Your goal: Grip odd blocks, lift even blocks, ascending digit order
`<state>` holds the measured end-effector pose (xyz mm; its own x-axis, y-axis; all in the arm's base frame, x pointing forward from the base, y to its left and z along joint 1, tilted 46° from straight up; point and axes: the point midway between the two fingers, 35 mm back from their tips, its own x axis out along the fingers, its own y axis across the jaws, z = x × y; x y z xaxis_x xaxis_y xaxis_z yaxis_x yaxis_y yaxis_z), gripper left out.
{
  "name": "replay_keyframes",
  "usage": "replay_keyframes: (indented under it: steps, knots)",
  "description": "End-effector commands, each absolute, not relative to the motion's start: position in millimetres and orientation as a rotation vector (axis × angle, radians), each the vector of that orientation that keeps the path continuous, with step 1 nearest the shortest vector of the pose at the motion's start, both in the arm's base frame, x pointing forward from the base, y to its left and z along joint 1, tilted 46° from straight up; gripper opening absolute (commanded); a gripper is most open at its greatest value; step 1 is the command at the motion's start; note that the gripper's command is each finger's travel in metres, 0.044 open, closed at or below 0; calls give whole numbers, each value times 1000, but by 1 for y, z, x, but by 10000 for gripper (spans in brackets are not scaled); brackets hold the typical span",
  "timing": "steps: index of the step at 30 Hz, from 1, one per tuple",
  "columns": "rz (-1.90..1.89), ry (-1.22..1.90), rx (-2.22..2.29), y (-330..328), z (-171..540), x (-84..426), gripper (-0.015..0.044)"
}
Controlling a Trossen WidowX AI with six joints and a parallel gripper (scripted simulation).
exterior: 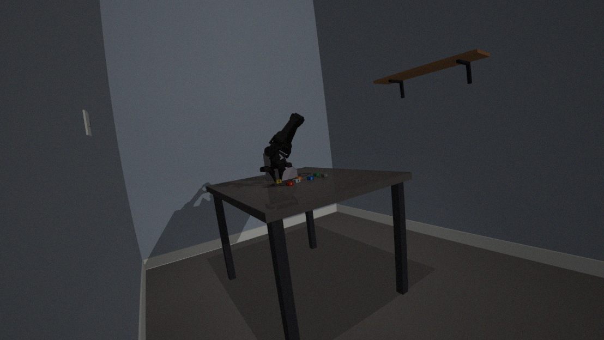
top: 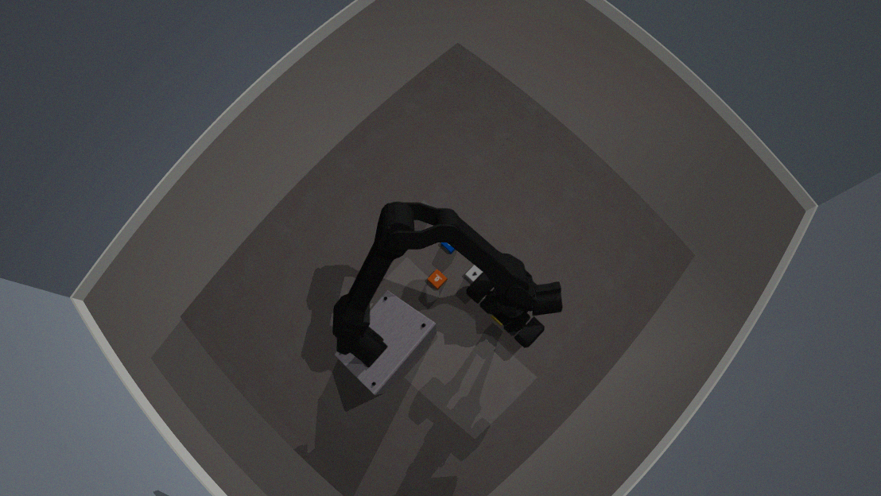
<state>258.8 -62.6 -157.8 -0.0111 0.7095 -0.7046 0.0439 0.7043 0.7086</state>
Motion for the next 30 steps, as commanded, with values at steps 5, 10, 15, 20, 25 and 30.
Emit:
replay_keyframes:
  steps: [5,10,15,20,25,30]
  knots:
    - [593,1511,640,-54,-167,258,120]
    - [593,1511,640,-52,-168,258,120]
    - [593,1511,640,-52,-168,258,120]
    - [593,1511,640,-52,-168,258,199]
    - [593,1511,640,-52,-168,258,330]
    - [593,1511,640,-52,-168,258,400]
